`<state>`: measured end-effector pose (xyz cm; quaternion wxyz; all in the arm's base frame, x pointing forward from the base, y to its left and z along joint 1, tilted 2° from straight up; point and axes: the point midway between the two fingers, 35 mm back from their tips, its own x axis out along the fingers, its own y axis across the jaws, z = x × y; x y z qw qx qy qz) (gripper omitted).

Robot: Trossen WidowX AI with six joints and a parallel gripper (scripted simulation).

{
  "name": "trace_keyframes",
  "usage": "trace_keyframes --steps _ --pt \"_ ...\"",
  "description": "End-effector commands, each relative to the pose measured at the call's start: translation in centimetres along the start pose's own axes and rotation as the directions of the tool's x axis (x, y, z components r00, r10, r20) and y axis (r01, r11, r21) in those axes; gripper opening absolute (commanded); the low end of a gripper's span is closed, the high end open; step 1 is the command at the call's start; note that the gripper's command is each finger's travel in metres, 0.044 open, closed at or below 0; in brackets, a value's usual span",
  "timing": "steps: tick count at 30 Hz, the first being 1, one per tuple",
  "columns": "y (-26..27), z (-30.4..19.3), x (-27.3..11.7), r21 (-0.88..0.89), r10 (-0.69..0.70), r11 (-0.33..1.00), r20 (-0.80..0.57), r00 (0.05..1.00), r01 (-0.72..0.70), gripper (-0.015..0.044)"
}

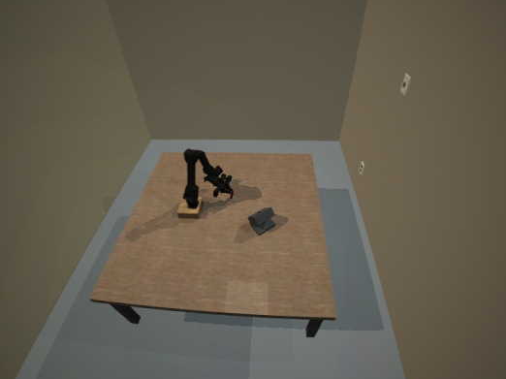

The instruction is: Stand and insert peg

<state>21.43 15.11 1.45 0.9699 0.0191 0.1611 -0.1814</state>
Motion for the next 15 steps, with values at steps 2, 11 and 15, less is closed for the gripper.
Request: trace_keyframes --steps 2,11,15 --pt "0.18 -0.03 -0.29 0.006 0.003 1.000 0.040 0.999 -0.003 0.0051" --pt "0.15 -0.37 -0.80 0.005 0.002 1.000 0.117 0.993 -0.003 0.0051" --pt "0.14 -0.48 -0.95 0.005 0.001 1.000 0.140 0.990 -0.002 0.0051"
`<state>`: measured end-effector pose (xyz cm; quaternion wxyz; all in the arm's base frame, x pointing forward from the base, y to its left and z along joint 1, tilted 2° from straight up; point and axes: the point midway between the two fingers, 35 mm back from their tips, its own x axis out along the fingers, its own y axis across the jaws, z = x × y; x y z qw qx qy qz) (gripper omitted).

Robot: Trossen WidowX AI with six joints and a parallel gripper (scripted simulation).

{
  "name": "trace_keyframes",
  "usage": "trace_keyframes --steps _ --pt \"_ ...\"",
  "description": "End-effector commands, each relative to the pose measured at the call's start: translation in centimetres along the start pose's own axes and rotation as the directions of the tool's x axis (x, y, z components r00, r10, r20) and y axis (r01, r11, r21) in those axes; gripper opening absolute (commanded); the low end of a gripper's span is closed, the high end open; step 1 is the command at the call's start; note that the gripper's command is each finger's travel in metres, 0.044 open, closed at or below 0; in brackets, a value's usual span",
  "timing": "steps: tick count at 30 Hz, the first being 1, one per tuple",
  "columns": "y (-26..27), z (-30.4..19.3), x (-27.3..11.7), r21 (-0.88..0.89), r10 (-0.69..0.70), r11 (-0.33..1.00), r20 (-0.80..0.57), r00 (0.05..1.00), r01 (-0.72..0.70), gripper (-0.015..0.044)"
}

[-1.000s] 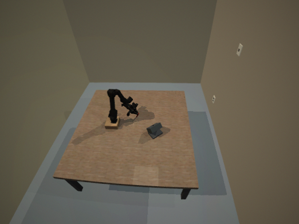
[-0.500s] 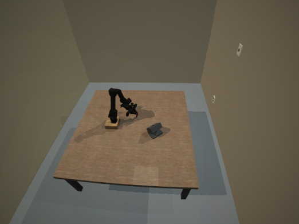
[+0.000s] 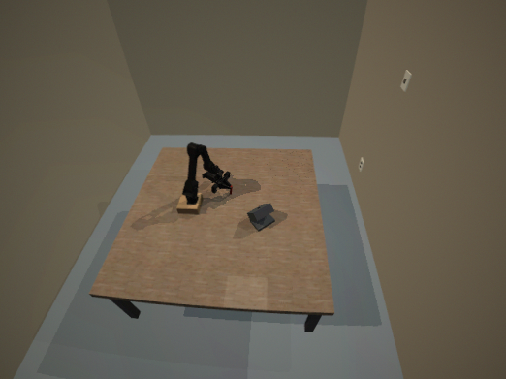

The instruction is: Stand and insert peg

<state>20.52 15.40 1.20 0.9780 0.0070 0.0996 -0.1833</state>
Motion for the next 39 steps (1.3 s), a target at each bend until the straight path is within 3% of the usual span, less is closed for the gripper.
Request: trace_keyframes --steps 1,39 --pt "0.19 0.11 -0.10 0.007 0.004 1.000 0.007 1.000 -0.004 0.0051" --pt "-0.10 -0.62 -0.58 -0.008 0.005 1.000 0.011 1.000 -0.005 0.0051"
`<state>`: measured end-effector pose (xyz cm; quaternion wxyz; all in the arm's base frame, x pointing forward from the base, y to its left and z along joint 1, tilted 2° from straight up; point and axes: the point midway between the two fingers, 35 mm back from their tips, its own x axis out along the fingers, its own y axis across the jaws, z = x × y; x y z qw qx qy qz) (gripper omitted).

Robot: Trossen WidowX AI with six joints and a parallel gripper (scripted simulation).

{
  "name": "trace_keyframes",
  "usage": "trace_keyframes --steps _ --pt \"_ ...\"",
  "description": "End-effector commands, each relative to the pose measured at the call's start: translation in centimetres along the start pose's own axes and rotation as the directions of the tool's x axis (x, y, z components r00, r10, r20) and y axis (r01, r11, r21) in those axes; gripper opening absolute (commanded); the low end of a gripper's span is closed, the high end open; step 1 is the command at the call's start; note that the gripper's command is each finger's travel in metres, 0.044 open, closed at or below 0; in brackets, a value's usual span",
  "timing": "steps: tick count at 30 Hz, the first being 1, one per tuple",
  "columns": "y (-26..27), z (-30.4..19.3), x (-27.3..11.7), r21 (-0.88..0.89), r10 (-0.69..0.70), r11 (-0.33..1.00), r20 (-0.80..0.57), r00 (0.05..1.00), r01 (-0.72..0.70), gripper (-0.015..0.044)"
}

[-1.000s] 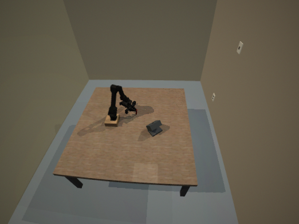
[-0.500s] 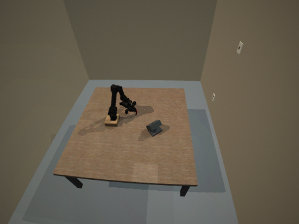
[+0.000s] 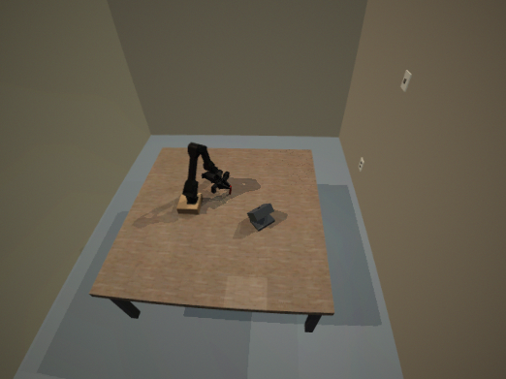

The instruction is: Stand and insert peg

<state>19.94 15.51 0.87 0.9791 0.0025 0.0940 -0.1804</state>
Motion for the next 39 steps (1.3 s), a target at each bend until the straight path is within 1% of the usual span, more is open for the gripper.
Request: trace_keyframes --steps 1,39 --pt "-0.01 -0.19 -0.10 0.000 0.000 1.000 -0.001 1.000 0.000 0.0051" --pt "-0.22 -0.32 -0.80 0.000 0.018 1.000 0.050 0.999 -0.018 0.0056"
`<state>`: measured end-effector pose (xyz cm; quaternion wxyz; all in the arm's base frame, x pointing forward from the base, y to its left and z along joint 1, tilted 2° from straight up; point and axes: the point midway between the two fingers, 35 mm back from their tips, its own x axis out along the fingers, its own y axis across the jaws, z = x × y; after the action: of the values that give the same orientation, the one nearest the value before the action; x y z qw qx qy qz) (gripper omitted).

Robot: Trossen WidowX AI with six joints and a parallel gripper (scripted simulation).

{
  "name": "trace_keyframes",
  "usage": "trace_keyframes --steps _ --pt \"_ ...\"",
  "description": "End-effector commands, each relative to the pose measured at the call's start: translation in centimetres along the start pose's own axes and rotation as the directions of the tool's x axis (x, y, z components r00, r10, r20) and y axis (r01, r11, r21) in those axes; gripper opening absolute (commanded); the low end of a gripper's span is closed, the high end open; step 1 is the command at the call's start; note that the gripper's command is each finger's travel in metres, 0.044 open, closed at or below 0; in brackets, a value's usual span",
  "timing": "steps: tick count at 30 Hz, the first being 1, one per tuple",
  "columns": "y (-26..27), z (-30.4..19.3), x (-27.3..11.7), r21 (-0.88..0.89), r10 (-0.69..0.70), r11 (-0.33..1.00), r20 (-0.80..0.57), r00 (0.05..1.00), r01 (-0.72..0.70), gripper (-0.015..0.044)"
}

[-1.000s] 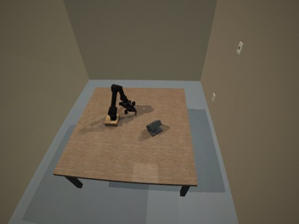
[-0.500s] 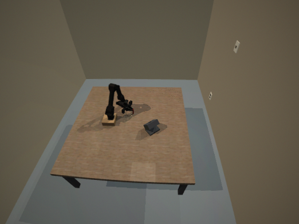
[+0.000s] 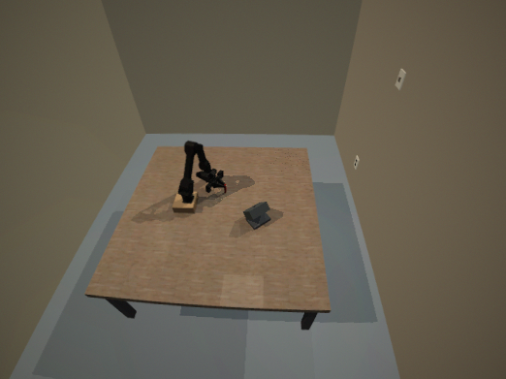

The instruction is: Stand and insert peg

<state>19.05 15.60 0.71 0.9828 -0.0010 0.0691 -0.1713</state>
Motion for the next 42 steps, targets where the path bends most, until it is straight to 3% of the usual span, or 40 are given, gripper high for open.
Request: trace_keyframes --steps 1,3,34,42 --pt "0.00 0.00 0.00 0.000 0.000 1.000 0.000 1.000 0.000 0.0082" --pt "0.00 0.00 0.00 0.000 0.000 1.000 0.000 1.000 0.000 0.0130" --pt "0.00 0.00 0.00 0.000 0.000 1.000 0.000 1.000 0.000 0.0130" --pt "0.00 0.00 0.00 0.000 0.000 1.000 0.000 1.000 0.000 0.0340"
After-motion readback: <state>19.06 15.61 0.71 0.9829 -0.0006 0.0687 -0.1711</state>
